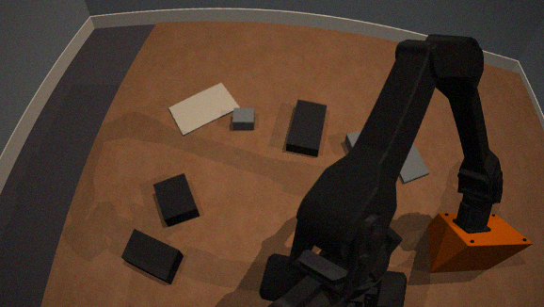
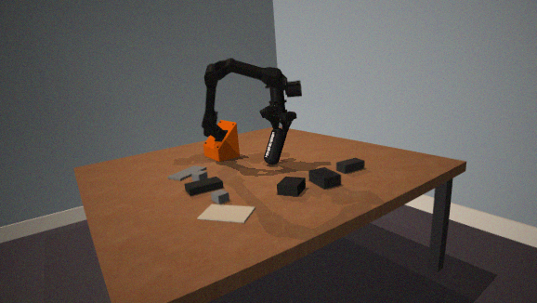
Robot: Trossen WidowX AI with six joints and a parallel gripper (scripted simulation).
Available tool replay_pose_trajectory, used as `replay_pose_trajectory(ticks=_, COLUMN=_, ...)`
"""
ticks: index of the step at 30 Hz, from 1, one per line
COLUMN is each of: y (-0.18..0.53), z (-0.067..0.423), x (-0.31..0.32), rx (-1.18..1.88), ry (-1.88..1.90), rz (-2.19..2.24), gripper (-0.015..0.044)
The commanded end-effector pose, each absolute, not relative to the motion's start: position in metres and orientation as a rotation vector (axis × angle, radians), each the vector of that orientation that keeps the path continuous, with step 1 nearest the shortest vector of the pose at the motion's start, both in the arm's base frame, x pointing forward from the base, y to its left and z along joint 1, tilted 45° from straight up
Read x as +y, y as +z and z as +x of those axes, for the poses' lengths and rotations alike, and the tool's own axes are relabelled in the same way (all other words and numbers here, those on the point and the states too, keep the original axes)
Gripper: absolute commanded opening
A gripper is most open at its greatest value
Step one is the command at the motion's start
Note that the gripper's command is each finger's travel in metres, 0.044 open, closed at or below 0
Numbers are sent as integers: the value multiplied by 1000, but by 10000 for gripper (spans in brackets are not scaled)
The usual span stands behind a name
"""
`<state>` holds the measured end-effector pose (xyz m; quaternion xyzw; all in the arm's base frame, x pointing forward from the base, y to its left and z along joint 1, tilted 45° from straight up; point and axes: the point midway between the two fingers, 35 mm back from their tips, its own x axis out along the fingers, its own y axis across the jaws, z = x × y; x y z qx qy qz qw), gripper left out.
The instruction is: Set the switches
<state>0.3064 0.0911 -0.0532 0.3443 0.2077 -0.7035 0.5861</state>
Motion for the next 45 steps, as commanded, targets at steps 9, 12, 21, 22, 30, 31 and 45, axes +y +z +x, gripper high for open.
replay_pose_trajectory(ticks=9, y=-65, z=307, x=92, rx=487, ry=-1652, rz=794, gripper=338)
replay_pose_trajectory(ticks=12, y=-68, z=307, x=92, rx=487, ry=-1652, rz=794, gripper=338)
replay_pose_trajectory(ticks=21, y=-74, z=308, x=94, rx=487, ry=-1652, rz=794, gripper=338)
replay_pose_trajectory(ticks=22, y=-75, z=309, x=95, rx=487, ry=-1652, rz=794, gripper=338)
replay_pose_trajectory(ticks=30, y=-81, z=310, x=96, rx=487, ry=-1652, rz=795, gripper=338)
replay_pose_trajectory(ticks=31, y=-82, z=310, x=96, rx=487, ry=-1652, rz=795, gripper=338)
replay_pose_trajectory(ticks=45, y=-93, z=311, x=98, rx=487, ry=-1652, rz=795, gripper=338)
